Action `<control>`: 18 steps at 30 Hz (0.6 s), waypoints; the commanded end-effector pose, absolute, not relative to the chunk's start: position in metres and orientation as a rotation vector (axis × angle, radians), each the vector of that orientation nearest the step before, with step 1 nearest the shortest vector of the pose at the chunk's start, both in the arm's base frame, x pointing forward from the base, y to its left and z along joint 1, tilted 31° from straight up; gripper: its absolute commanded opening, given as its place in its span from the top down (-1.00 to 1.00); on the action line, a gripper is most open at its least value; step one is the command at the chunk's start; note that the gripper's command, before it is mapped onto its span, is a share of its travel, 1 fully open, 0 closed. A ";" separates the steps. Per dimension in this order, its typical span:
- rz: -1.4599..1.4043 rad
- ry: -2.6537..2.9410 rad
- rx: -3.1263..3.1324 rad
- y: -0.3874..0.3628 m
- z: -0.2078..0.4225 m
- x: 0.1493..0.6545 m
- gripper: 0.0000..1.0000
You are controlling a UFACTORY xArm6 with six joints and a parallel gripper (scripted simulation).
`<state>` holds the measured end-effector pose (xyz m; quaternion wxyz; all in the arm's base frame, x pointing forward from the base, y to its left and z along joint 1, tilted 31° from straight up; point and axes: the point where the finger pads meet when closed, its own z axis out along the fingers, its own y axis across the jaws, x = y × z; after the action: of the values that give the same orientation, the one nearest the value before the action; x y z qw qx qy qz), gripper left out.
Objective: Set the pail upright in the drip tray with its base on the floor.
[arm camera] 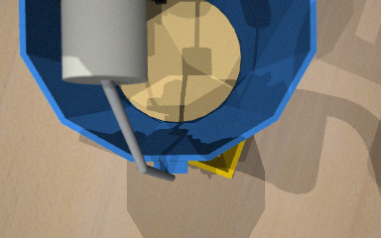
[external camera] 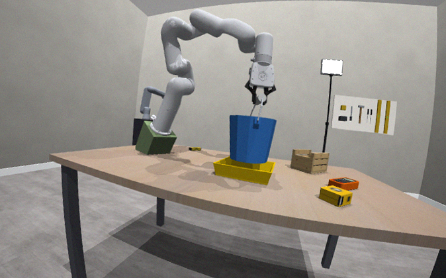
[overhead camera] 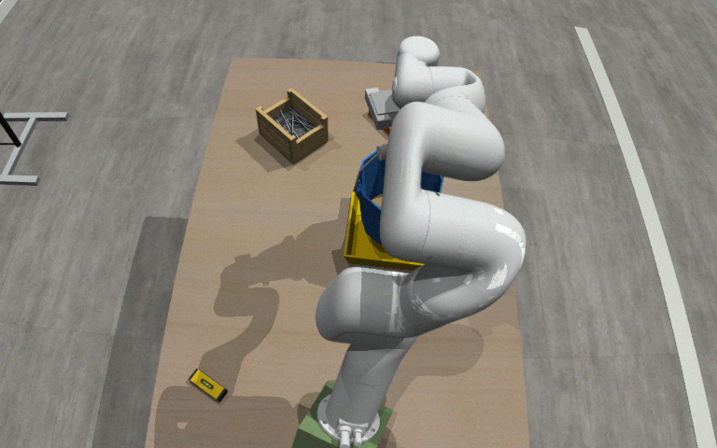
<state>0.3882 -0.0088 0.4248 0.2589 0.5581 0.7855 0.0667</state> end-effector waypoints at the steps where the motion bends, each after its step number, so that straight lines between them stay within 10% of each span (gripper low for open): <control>1: 0.184 2.126 1.511 -0.010 0.421 0.391 1.00; 18: 0.184 2.126 1.511 -0.013 0.404 0.401 1.00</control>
<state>0.3982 -0.0127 0.4069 0.2589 0.5581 0.7855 0.0666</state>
